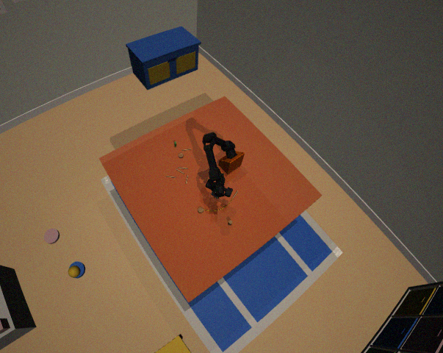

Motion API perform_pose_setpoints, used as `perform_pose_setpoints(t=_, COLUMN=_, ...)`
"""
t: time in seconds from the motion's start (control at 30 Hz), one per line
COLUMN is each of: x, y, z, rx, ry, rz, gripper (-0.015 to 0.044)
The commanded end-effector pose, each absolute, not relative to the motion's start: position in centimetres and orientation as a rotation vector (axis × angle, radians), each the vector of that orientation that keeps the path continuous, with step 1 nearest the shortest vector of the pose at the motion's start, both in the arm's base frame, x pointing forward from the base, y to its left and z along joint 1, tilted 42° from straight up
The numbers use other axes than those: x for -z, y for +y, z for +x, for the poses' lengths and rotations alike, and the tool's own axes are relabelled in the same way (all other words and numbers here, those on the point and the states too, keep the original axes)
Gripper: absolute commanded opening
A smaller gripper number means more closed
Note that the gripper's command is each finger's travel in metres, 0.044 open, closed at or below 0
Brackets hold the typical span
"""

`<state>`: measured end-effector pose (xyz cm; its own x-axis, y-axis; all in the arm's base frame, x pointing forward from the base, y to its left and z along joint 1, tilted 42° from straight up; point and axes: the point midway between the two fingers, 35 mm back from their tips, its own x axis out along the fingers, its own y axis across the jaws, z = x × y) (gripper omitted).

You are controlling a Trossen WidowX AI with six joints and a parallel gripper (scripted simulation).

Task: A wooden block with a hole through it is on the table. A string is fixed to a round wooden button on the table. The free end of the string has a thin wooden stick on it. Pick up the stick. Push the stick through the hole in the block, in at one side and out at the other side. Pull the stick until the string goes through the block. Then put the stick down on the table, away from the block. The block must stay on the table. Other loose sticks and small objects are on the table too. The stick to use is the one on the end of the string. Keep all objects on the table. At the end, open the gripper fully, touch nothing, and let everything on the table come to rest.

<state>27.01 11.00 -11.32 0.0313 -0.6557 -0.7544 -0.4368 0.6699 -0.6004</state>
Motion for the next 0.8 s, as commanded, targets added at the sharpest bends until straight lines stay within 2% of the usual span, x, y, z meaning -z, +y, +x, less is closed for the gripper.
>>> perform_pose_setpoints(t=0.0, x=10.74, y=11.15, z=27.21, rx=0.815, ry=1.316, rz=-0.26, gripper=0.044)
perform_pose_setpoints(t=0.43, x=10.37, y=11.26, z=27.35, rx=1.245, ry=0.927, rz=0.336, gripper=0.044)
perform_pose_setpoints(t=0.77, x=10.36, y=11.27, z=27.36, rx=1.262, ry=0.906, rz=0.363, gripper=0.044)
